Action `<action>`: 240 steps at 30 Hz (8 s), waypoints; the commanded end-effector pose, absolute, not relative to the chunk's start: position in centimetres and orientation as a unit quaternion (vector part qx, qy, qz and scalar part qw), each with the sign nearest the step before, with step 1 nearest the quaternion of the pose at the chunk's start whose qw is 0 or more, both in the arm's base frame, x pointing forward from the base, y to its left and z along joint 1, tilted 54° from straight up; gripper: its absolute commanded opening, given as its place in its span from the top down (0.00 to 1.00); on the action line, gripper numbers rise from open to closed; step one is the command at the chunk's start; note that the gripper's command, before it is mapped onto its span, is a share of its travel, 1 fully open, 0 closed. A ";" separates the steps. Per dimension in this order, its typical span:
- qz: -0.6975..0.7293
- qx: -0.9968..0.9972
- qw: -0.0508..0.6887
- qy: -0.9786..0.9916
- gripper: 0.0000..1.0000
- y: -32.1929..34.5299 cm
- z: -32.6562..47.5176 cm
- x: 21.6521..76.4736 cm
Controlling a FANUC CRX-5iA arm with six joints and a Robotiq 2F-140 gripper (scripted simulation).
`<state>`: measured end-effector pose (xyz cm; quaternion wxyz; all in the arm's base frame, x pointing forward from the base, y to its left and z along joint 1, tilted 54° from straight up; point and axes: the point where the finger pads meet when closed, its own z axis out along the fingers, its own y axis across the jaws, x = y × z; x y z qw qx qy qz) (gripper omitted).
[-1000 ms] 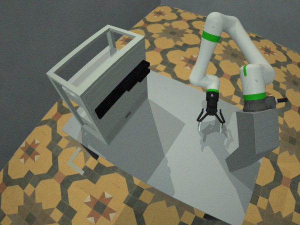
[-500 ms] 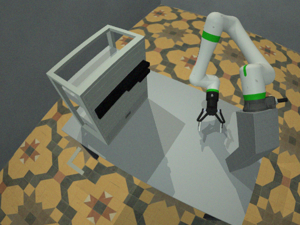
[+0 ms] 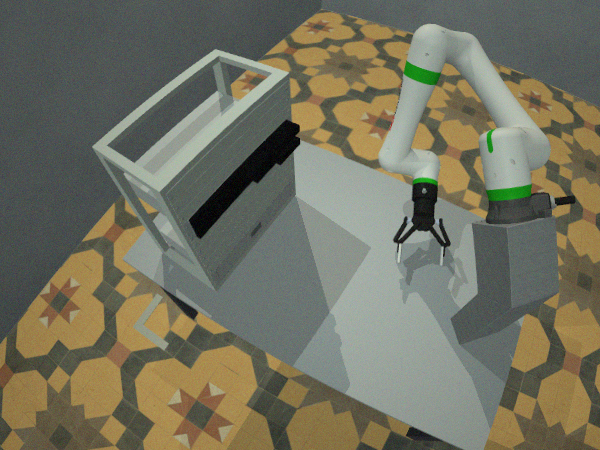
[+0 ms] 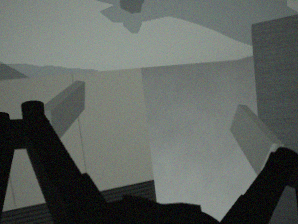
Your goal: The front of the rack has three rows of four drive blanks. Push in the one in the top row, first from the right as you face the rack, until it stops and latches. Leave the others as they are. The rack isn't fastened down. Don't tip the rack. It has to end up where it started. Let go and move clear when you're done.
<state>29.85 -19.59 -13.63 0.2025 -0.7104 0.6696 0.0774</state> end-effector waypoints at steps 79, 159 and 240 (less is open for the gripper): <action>0.229 -0.529 0.258 0.775 0.00 -6.8 -12.9 29.3; 0.807 0.402 -0.026 0.432 0.00 20.5 13.6 43.2; 0.823 0.437 -0.323 -0.167 0.00 7.3 19.1 49.8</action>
